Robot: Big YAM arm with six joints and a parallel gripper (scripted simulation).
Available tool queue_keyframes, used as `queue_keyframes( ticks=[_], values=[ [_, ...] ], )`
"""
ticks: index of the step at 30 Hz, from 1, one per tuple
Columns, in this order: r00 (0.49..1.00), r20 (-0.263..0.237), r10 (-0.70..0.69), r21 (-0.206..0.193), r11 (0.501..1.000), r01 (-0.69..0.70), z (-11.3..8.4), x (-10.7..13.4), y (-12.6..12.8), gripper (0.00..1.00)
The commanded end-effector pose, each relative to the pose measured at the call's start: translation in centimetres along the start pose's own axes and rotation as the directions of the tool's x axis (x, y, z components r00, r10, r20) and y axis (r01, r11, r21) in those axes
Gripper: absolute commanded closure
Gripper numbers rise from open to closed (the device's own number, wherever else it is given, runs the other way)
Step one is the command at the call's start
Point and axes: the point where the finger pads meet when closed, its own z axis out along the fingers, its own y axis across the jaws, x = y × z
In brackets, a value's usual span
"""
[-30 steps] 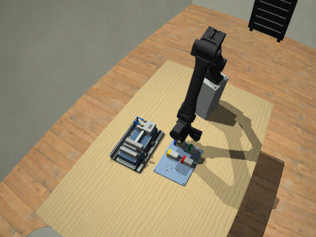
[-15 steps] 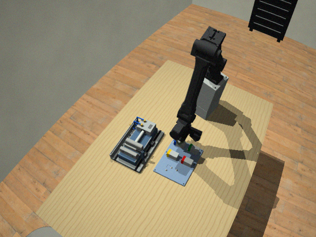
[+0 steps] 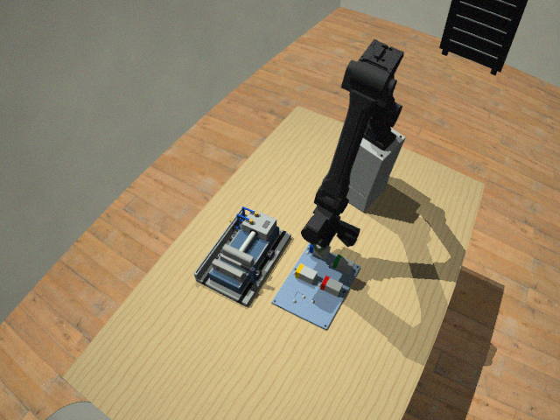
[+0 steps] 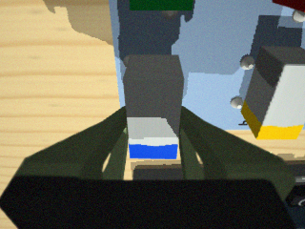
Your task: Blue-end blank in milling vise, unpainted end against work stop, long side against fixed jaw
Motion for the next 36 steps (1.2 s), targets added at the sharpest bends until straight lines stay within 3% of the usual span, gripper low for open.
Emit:
queue_keyframes(
  ticks=[1,12,21,28,36],
  values=[
    [1.0,-0.001,-0.001,0.012,1.0,0.001,-1.9,0.4,-0.3,1.0],
    [1.0,-0.001,0.0,0.012,1.0,0.0,-7.0,0.4,-0.2,1.0],
    [1.0,-0.001,-0.001,0.012,1.0,0.001,-9.4,0.3,-0.1,1.0],
    [1.0,-0.001,-0.005,0.013,1.0,0.005,-10.3,0.1,-0.2,1.0],
    [1.0,0.0,-0.003,0.002,1.0,0.003,-9.6,0.2,0.0,1.0]
  ],
)
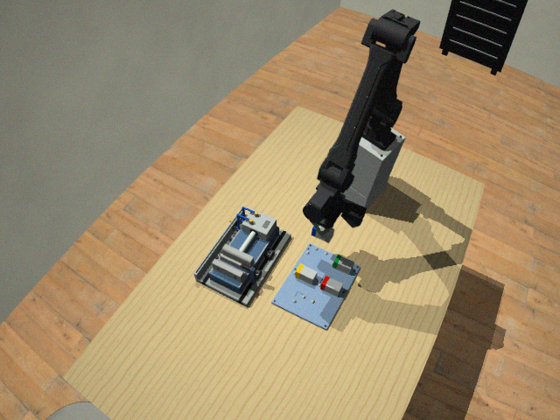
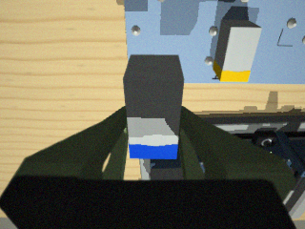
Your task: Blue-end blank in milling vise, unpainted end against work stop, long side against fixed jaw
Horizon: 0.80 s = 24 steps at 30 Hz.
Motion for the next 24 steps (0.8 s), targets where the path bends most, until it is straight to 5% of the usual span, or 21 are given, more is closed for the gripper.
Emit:
queue_keyframes(
  ticks=[1,13,24],
  values=[
    [1.0,0.001,-0.001,-0.003,1.0,0.001,0.1,0.3,0.0,1.0],
    [1.0,0.0,-0.014,0.007,1.0,0.014,0.1,0.8,-2.4,1.0],
    [1.0,-0.002,-0.007,0.006,1.0,0.007,0.1,4.0,-6.5,1.0]
  ],
)
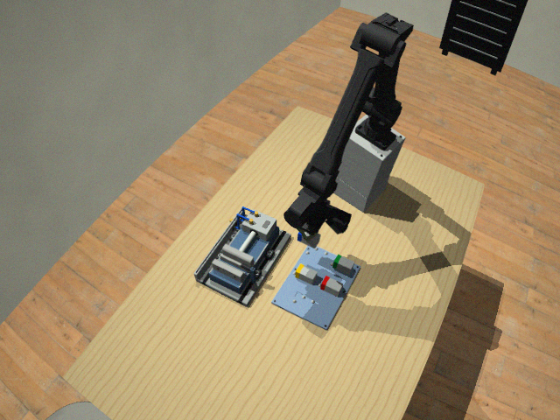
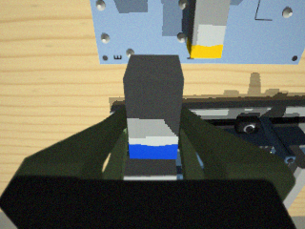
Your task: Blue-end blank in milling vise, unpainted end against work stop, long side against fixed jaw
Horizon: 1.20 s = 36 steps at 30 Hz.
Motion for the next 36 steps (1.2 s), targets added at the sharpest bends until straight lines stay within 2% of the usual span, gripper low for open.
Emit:
queue_keyframes(
  ticks=[1,7,20,23,28,36],
  values=[
    [1.0,-0.002,-0.017,0.016,1.0,0.017,-0.1,1.5,-3.2,1.0],
    [1.0,-0.003,-0.02,0.017,1.0,0.02,-0.1,3.2,-5.3,1.0],
    [0.999,-0.006,-0.031,0.021,0.999,0.031,-0.3,10.1,-11.9,1.0],
    [0.999,-0.006,-0.04,0.021,0.999,0.04,-0.3,10.2,-12.5,1.0],
    [0.999,-0.007,-0.036,0.023,0.999,0.036,-0.4,13.3,-14.1,1.0],
    [0.999,-0.008,-0.041,0.025,0.999,0.041,-0.5,16.7,-16.0,1.0]
  ],
)
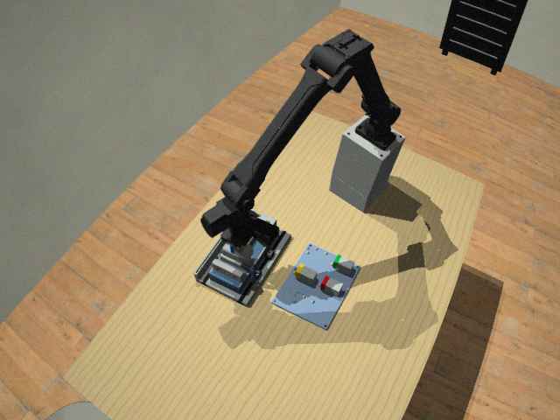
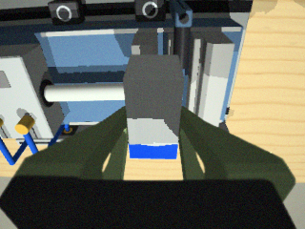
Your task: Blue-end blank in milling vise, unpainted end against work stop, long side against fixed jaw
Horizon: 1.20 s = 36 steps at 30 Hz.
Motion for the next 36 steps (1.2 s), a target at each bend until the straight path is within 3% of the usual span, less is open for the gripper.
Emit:
queue_keyframes(
  ticks=[1,4,8,13,17,36],
  values=[
    [1.0,-0.01,-0.023,0.021,0.999,0.024,-0.6,2.1,-2.4,1.0],
    [0.999,-0.009,-0.049,0.019,0.999,0.049,-0.5,1.1,-3.1,1.0],
    [1.0,-0.009,-0.025,0.022,0.999,0.025,-0.6,3.3,-2.9,1.0],
    [1.0,-0.009,-0.026,0.022,0.999,0.026,-0.6,3.9,-3.2,1.0],
    [0.999,-0.01,-0.047,0.022,0.999,0.047,-0.5,2.9,-3.7,1.0],
    [0.999,-0.01,-0.031,0.025,0.999,0.031,-0.6,3.4,-3.5,1.0]
  ],
)
